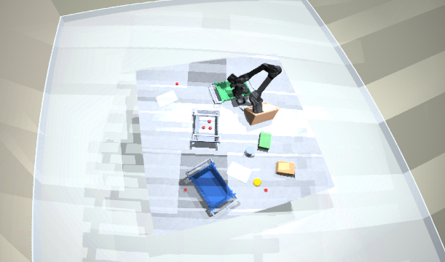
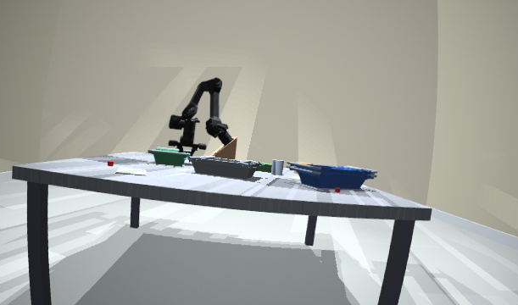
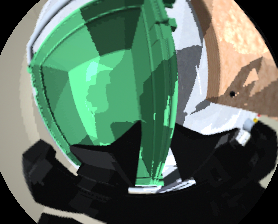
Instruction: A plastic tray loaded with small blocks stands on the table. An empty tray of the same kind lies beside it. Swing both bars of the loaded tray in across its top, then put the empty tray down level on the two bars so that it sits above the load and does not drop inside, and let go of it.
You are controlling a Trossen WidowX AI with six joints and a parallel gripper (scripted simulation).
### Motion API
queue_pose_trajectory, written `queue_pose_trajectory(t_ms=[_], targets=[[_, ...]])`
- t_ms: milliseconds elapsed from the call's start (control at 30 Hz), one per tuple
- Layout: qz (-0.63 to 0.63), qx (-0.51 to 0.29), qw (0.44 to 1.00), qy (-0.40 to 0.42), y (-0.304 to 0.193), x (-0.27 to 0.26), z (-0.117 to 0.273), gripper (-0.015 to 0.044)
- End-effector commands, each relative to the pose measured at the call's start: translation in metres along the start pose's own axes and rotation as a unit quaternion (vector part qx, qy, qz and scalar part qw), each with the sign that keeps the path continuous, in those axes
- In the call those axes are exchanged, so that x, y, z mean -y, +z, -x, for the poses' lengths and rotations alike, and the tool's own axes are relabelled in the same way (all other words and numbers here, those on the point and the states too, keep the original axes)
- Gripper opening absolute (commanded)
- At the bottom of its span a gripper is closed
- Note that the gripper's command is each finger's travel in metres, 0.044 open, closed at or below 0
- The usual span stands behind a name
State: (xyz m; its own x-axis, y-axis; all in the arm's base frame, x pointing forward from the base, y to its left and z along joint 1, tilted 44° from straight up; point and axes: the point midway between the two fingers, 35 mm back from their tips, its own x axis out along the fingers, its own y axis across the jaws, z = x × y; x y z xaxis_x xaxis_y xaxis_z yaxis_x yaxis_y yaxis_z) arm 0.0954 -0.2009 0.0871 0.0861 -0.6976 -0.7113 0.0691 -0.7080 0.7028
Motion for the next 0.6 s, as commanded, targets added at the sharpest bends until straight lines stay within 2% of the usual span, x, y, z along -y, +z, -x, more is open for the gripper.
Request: queue_pose_trajectory(t_ms=[0, 567], targets=[[0.003, -0.001, 1.000, -0.003, -0.0002, 0.0016, -0.0003, 0.0121], [0.003, -0.001, 1.000, -0.004, -0.0012, 0.0016, 0.0028, 0.0008]])
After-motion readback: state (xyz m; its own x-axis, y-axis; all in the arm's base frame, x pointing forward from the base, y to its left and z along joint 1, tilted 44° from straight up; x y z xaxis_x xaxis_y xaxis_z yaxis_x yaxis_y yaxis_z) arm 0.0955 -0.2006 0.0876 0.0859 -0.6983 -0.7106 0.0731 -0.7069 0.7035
